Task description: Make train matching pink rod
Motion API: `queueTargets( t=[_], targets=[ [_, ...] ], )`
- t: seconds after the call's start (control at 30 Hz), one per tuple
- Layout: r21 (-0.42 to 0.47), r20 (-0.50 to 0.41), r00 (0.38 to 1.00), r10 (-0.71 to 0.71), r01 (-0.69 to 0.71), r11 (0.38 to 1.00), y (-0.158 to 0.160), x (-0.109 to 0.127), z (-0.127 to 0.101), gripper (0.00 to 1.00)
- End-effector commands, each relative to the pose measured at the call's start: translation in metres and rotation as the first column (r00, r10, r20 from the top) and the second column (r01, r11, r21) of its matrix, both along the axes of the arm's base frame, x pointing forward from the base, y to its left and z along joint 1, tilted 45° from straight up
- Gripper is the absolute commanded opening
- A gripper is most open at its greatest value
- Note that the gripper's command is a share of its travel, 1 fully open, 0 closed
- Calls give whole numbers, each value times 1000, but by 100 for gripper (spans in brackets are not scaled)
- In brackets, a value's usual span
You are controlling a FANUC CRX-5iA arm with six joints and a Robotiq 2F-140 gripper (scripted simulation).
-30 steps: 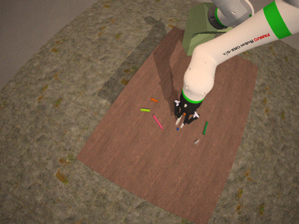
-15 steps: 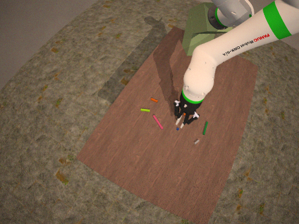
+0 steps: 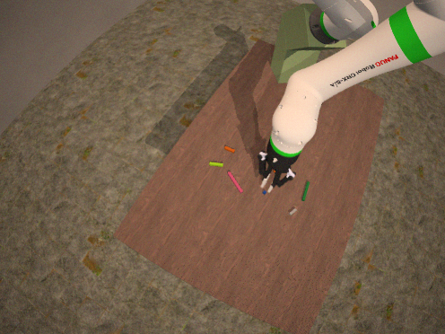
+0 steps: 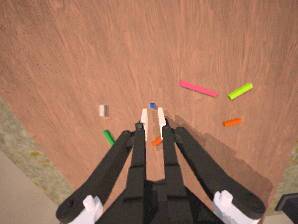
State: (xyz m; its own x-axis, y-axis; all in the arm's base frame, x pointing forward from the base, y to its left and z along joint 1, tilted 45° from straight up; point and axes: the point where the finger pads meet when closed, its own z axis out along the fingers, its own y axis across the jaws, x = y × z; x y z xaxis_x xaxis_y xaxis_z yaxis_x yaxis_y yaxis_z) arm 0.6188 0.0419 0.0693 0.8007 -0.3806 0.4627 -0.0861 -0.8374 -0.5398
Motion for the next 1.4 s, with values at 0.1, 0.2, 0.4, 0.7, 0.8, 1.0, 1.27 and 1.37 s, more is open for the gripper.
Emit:
queueTargets(
  t=[0.1,0.2,0.4,0.7,0.8,1.0,1.27,1.37],
  targets=[
    [0,1,1000,0,0,1000,4,6,-7,15],
    [0,1,1000,0,0,1000,6,9,-10,15],
    [0,1,1000,0,0,1000,8,13,-14,15],
    [0,1,1000,0,0,1000,12,19,-22,15],
    [0,1,1000,0,0,1000,13,21,-24,15],
    [0,1,1000,0,0,1000,14,22,-25,15],
    [0,1,1000,0,0,1000,14,23,-26,15],
    [0,1,1000,0,0,1000,14,23,-26,15]
  ],
)
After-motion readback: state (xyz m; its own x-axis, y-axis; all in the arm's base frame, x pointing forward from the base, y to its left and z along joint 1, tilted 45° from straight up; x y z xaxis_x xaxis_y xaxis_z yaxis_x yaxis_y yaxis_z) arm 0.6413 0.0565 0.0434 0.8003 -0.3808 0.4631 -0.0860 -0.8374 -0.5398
